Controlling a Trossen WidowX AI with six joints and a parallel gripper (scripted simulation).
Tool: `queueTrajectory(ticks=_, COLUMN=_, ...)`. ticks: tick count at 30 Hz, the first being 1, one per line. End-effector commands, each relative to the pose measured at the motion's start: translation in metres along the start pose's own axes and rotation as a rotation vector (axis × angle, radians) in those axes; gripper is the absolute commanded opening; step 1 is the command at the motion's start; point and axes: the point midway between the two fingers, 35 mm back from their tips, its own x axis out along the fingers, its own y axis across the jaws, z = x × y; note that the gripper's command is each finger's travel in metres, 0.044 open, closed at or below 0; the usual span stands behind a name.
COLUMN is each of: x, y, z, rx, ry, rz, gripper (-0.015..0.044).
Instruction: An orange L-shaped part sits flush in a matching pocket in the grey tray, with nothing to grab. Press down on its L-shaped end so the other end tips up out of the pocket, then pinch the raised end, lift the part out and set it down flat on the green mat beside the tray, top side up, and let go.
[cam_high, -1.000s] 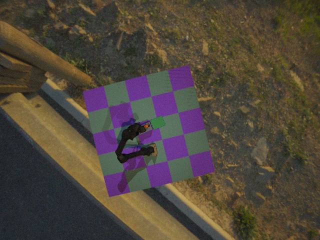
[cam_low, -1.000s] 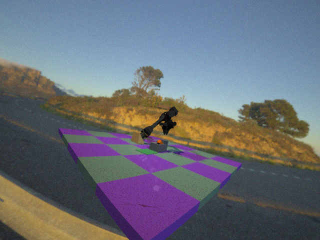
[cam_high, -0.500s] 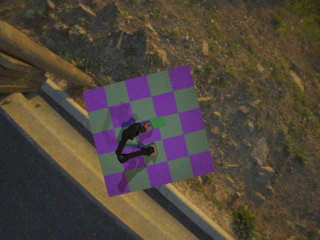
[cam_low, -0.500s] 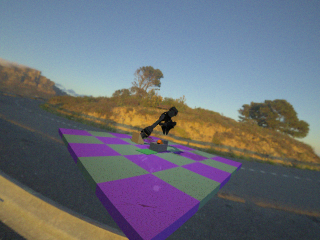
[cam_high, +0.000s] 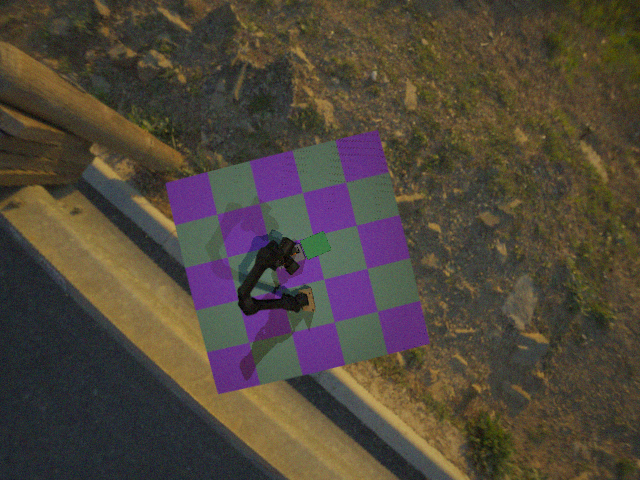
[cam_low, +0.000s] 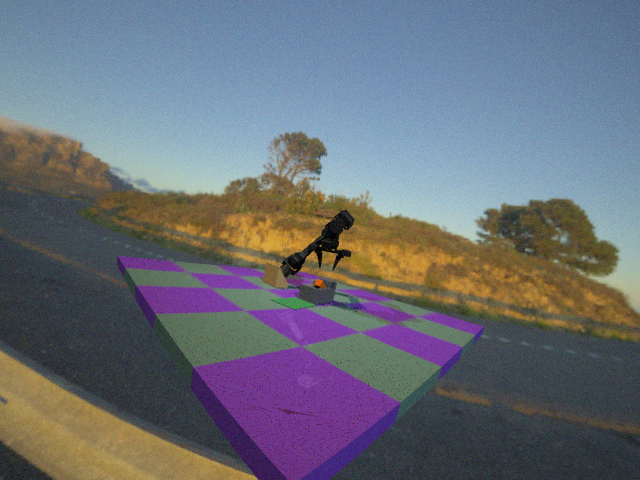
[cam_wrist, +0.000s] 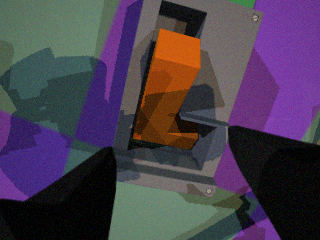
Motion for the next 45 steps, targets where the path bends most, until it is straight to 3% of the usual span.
queueTrajectory(ticks=1, x=-0.002, y=-0.006, z=0.02, rx=0.394, ry=0.009, rz=-0.014, gripper=0.028)
queueTrajectory(ticks=45, x=0.076, y=-0.007, z=0.019, rx=0.393, ry=0.01, rz=-0.013, gripper=0.028)
